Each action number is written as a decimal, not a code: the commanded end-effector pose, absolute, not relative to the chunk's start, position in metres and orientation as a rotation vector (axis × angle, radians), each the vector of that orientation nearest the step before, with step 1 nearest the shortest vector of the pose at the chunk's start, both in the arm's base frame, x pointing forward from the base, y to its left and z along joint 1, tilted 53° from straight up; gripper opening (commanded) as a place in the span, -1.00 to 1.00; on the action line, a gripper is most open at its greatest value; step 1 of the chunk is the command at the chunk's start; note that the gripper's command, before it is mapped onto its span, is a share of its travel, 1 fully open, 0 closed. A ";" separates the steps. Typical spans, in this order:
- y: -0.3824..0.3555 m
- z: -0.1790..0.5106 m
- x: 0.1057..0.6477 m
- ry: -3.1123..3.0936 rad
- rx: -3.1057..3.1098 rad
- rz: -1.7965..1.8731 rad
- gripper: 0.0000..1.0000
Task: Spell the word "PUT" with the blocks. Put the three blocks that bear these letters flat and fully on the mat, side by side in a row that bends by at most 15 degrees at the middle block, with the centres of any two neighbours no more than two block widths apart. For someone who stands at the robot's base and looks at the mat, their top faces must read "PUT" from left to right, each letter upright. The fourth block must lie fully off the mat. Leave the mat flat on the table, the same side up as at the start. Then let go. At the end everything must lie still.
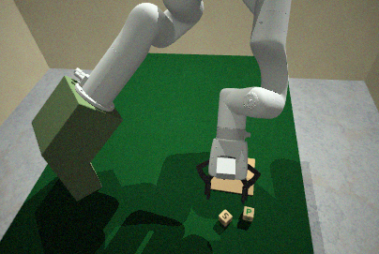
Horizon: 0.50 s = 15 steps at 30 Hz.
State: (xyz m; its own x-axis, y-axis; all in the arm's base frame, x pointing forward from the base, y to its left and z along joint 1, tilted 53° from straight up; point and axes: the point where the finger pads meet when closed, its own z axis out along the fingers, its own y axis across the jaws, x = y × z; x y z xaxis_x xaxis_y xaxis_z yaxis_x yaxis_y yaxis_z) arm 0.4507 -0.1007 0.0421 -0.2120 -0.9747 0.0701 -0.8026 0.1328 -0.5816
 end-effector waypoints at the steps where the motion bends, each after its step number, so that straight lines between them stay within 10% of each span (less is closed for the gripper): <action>1: -0.102 0.023 0.433 2.196 -1.712 -0.575 1.00; 15: -0.099 0.012 0.421 2.259 -1.688 -0.432 1.00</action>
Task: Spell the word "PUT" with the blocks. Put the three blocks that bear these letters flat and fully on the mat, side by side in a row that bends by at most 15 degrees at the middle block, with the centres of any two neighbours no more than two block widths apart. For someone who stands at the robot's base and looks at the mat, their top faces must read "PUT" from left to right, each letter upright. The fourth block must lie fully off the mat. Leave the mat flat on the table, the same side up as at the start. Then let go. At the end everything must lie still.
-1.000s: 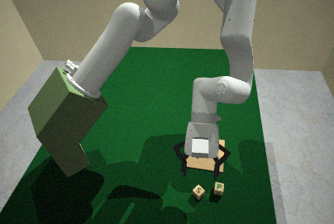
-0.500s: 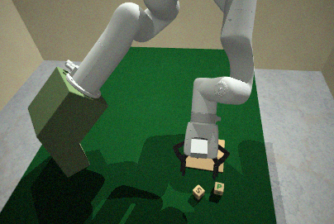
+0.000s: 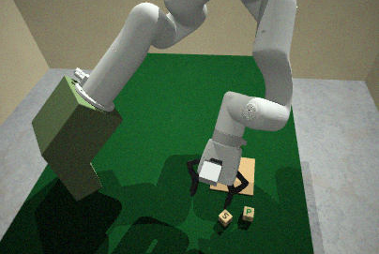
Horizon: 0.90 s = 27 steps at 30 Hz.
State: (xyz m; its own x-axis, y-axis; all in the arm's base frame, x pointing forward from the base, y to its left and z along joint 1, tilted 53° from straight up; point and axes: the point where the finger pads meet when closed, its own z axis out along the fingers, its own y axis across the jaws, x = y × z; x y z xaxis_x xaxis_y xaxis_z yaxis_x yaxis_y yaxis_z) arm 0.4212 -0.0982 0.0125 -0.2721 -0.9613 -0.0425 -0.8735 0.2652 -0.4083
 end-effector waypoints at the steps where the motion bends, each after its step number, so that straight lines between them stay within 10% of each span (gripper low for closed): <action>1: -0.099 0.012 0.421 2.259 -1.688 -0.432 1.00; 27: -0.091 0.001 0.409 2.314 -1.624 -0.210 1.00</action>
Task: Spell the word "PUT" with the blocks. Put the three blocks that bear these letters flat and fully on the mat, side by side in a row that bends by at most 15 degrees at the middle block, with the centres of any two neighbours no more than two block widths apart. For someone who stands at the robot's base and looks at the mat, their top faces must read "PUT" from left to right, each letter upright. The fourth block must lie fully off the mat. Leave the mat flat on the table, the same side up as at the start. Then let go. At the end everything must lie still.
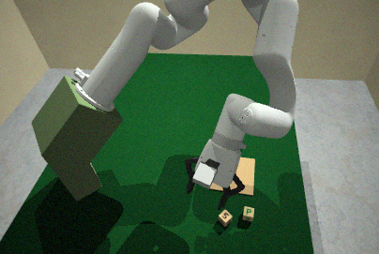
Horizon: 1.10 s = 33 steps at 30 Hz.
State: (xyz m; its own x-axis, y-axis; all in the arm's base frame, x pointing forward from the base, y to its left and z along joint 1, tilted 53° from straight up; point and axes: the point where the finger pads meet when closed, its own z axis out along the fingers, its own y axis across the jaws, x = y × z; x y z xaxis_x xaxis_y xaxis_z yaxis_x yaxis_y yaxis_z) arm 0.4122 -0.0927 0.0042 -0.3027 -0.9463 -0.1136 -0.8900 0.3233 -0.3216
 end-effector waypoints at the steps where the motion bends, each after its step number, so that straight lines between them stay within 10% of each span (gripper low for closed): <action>1: -0.091 0.001 0.409 2.314 -1.624 -0.210 1.00; 33: -0.080 0.020 0.424 2.177 -1.249 0.312 1.00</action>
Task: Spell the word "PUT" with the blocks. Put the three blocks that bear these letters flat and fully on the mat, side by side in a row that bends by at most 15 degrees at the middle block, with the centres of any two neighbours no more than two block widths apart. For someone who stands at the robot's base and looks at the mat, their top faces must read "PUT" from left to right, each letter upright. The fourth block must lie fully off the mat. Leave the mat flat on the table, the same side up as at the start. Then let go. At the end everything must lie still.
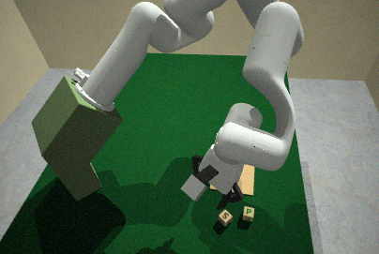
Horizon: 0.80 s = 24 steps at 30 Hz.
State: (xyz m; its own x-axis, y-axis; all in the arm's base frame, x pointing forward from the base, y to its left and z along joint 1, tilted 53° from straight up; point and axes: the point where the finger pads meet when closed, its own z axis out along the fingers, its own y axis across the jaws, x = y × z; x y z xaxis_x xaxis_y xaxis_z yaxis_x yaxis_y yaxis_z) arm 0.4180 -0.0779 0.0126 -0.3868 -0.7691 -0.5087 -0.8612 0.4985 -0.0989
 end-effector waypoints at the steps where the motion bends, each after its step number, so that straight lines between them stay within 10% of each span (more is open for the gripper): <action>1: -0.081 0.022 0.426 2.166 -1.233 0.321 1.00; 24: -0.107 0.049 0.447 1.996 -1.029 0.379 1.00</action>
State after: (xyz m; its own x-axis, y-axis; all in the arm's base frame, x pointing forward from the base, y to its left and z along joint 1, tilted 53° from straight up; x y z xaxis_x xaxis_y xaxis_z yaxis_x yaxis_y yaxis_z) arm 0.4463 -0.1055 0.0480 -0.3162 -0.5304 -0.7866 -0.7823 0.6148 -0.1002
